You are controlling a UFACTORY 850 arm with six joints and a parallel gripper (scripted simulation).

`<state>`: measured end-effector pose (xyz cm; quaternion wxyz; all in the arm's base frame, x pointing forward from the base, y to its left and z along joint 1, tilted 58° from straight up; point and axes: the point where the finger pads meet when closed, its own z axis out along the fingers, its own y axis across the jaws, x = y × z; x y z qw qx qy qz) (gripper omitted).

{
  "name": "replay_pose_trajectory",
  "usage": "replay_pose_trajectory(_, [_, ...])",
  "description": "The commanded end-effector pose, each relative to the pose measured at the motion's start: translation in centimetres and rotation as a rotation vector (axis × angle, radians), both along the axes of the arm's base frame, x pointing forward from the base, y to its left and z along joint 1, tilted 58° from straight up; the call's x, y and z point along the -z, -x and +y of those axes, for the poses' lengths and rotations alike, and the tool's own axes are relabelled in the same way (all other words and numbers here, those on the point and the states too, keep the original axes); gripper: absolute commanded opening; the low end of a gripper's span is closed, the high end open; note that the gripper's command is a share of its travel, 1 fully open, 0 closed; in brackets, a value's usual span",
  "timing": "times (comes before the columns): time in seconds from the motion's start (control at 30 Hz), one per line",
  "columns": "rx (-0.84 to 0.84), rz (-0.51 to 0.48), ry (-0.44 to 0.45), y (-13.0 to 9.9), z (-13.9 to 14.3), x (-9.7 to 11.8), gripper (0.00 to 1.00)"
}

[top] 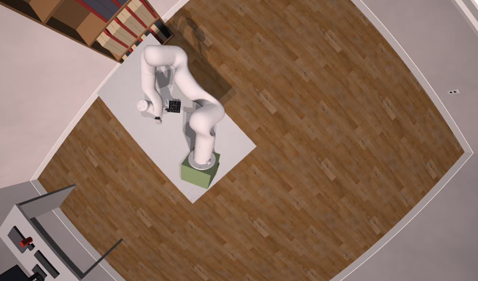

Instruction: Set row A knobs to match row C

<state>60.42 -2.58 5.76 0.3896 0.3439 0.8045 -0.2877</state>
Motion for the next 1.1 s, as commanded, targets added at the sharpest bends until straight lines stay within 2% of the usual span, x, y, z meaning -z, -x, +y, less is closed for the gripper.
replay_pose_trajectory(0.0, [-0.001, -0.001, 0.0, 0.1, 0.2, -0.1, 0.19])
replay_pose_trajectory(0.47, [-0.013, 0.016, 0.009, 0.0, 0.2, -0.2, 0.19])
replay_pose_trajectory(0.93, [-0.192, 0.263, 0.155, -0.3, 0.1, -1.2, 0.19])
replay_pose_trajectory(1.0, [-0.192, 0.263, 0.155, -0.3, 0.1, -1.2, 0.19])
replay_pose_trajectory(1.07, [-0.238, 0.327, 0.192, -0.4, 0.1, -1.4, 0.19])
